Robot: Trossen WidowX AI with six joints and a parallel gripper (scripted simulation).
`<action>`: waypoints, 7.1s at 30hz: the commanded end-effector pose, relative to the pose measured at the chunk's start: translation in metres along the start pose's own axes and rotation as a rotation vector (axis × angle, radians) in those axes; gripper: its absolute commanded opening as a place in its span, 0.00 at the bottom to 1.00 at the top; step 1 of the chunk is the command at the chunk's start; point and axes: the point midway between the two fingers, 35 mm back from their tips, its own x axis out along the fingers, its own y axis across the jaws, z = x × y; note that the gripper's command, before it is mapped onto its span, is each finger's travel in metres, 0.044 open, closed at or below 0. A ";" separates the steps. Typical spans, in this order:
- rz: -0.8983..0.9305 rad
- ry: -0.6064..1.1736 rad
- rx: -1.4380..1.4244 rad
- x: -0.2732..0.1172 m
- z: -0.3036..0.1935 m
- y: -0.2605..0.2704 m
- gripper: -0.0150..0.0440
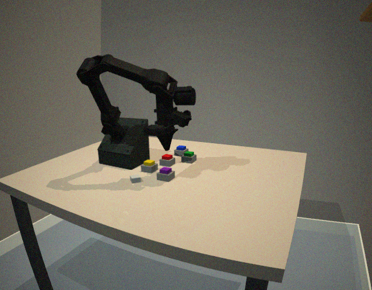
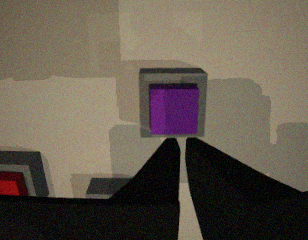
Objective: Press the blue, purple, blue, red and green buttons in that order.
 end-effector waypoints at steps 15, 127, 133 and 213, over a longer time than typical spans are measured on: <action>-0.015 0.021 -0.007 0.056 -0.007 -0.004 0.29; 0.003 0.022 -0.007 0.074 -0.093 0.287 0.29; 0.003 0.022 -0.007 0.074 -0.093 0.287 0.29; -0.008 0.023 -0.009 0.075 -0.083 0.140 0.29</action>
